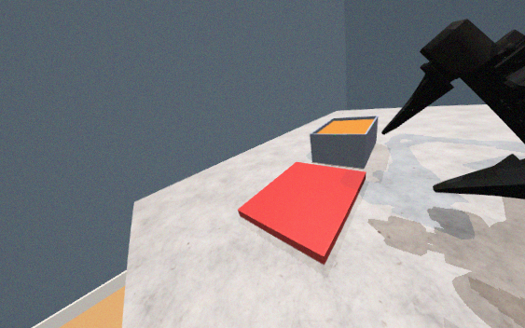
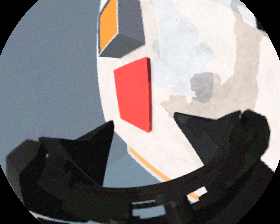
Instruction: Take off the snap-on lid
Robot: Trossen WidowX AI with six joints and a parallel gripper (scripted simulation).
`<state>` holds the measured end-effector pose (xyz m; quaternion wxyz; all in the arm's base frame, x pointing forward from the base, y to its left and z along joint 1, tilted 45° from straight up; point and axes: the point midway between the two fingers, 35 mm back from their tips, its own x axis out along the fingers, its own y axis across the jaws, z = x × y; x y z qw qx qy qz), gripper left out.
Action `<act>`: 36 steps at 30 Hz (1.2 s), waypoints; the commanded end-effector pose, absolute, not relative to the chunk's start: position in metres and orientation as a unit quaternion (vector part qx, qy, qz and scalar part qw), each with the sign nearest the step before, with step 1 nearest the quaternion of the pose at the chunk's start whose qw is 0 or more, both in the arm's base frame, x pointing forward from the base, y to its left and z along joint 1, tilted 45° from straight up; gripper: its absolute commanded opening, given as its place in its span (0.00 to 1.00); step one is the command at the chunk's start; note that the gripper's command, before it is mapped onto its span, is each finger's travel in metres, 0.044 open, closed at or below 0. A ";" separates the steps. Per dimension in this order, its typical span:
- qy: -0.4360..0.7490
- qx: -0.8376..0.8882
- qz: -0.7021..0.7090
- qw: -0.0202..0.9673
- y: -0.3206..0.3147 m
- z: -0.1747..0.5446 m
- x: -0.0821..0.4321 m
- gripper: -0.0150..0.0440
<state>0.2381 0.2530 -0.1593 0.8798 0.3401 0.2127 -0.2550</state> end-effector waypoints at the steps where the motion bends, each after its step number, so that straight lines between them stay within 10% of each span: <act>1: 0.211 0.342 -0.255 0.880 0.259 -0.153 0.235 1.00; 36: 0.212 0.342 -0.255 0.879 0.272 -0.136 0.226 1.00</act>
